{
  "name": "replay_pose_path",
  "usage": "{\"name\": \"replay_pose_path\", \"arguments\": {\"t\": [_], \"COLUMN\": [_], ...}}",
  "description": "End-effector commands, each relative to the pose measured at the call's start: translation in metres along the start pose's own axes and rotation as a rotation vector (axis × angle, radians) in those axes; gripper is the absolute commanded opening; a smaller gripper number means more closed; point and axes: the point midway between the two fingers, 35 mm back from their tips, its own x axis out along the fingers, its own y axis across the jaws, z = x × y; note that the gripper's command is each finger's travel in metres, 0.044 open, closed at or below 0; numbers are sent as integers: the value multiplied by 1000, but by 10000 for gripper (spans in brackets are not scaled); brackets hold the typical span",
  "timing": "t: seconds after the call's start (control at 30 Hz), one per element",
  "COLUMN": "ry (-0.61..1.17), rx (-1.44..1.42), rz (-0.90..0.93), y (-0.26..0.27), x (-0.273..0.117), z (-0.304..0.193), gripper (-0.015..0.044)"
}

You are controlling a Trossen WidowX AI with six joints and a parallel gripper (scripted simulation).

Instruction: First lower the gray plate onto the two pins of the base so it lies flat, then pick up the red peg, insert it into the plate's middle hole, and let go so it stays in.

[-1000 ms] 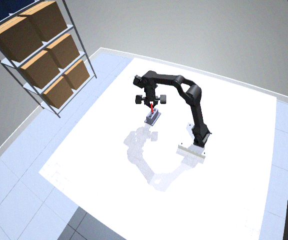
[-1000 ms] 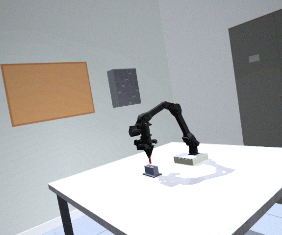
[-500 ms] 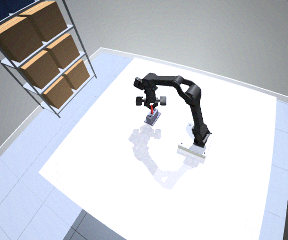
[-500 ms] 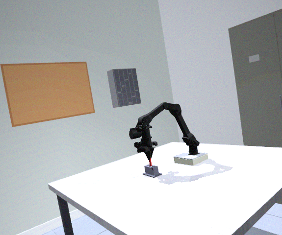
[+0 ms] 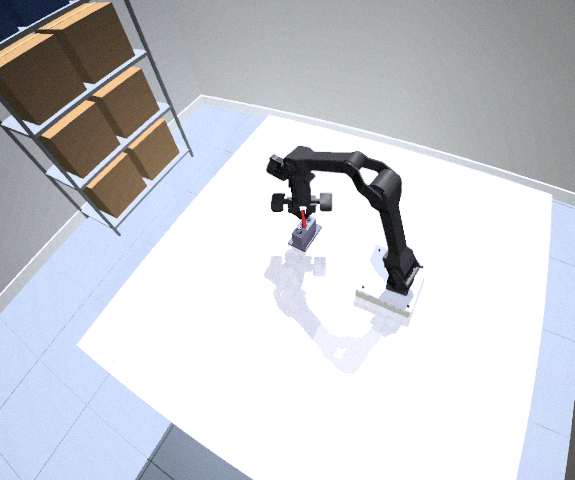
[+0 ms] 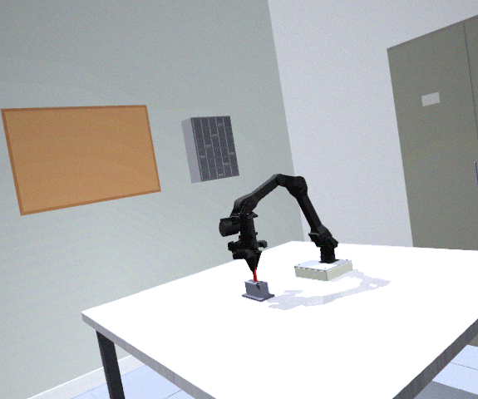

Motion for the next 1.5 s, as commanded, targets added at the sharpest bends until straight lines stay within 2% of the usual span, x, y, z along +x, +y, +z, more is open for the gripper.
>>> {"name": "replay_pose_path", "arguments": {"t": [0.0, 0.37, 0.57, 1.47], "ry": [-2, 1, 1, -3], "rx": [0, -3, -3, -6], "rz": [3, -1, -1, 0], "y": [2, 1, 1, -1], "x": [0, 1, 1, -9], "z": [0, -1, -1, -4], "gripper": [0, 0, 150, 150]}}
